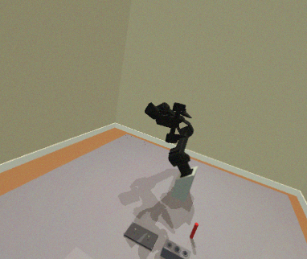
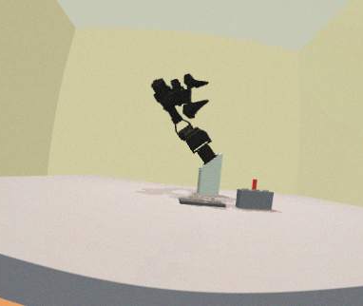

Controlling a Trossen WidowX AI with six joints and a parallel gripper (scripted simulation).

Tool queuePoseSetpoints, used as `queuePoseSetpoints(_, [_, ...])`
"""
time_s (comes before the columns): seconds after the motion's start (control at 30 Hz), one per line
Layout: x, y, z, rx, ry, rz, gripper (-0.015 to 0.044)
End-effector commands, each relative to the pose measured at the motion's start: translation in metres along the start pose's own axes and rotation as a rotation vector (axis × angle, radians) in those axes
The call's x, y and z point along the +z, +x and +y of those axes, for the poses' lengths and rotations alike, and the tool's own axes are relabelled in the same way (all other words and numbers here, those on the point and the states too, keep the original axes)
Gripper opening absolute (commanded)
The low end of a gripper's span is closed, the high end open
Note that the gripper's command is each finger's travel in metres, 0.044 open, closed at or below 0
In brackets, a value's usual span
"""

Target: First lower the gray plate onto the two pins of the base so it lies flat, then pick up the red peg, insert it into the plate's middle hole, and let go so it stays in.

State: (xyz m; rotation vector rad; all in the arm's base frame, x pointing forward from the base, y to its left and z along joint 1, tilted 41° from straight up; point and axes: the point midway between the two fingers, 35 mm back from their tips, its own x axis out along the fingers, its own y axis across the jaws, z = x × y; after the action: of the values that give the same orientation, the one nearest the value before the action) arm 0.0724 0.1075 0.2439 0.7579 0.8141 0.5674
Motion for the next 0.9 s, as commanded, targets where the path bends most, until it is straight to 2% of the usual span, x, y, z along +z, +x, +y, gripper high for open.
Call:
queuePoseSetpoints(0.0, [0.0, 0.0, 0.0, 0.0, 0.0, 0.0, 0.0426])
queuePoseSetpoints(0.13, [0.01, 0.003, -0.004, -0.039, 0.067, 0.016, 0.044])
queuePoseSetpoints(0.37, [0.052, 0.019, -0.029, -0.246, 0.364, 0.077, 0.044])
queuePoseSetpoints(0.67, [0.105, 0.055, -0.078, -0.642, 0.749, 0.07, 0.044])
queuePoseSetpoints(0.87, [0.127, 0.09, -0.118, -0.928, 0.899, 0.015, 0.044])
